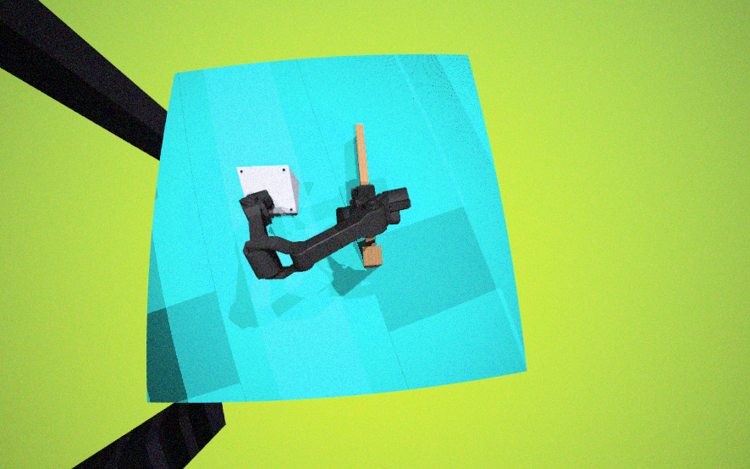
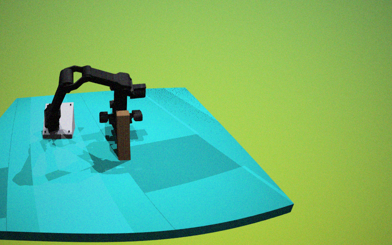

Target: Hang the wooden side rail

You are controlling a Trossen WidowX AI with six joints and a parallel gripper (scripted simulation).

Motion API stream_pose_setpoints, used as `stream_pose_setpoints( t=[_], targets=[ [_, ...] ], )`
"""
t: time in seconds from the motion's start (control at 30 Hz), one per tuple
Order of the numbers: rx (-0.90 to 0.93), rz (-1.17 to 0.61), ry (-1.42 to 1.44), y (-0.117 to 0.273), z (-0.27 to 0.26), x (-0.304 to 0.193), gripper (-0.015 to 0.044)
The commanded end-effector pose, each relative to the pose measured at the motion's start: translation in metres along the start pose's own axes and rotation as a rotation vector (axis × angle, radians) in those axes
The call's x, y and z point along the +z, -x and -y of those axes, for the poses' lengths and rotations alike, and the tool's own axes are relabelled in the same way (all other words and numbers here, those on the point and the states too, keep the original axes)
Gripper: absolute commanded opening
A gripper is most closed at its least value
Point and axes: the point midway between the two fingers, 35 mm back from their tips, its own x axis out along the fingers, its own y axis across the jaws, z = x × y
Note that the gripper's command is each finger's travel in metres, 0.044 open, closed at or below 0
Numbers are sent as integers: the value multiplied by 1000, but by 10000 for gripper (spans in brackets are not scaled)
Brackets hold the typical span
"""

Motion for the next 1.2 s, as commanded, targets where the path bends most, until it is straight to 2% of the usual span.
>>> stream_pose_setpoints(
  t=[0.0,1.17],
  targets=[
    [-6,-6,1,0,1,0,0],
    [-6,-7,1,-6,1,0,0]
  ],
)
